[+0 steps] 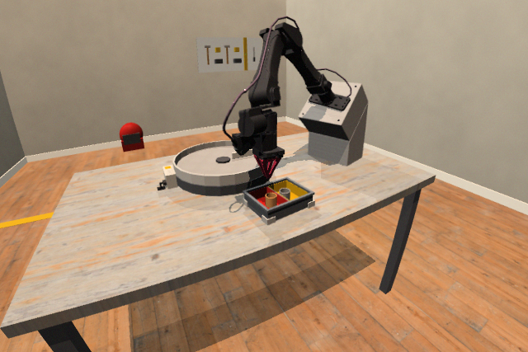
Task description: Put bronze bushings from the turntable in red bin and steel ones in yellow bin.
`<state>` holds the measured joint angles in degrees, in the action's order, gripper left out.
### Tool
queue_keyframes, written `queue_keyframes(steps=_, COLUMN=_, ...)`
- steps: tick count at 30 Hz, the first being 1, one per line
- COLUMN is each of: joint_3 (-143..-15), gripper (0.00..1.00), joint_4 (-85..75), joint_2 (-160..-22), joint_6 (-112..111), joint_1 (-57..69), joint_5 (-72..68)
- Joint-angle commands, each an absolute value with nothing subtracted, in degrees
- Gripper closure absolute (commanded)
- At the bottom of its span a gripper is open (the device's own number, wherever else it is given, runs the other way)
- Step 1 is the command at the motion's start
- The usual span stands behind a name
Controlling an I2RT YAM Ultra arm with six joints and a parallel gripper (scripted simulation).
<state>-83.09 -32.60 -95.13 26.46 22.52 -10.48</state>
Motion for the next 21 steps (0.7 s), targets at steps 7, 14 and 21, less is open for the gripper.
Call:
queue_keyframes(steps=7, joint_3=-83.55, gripper=0.85, joint_4=-35.88, joint_2=-92.06, joint_6=26.98, joint_1=23.69, joint_5=-11.69)
queue_keyframes(steps=14, joint_3=-83.55, gripper=0.85, joint_4=-35.35, joint_2=-92.04, joint_6=27.01, joint_1=23.70, joint_5=-11.69)
queue_keyframes(steps=21, joint_3=-83.55, gripper=0.85, joint_4=-35.35, joint_2=-92.04, joint_6=27.01, joint_1=23.70, joint_5=-11.69)
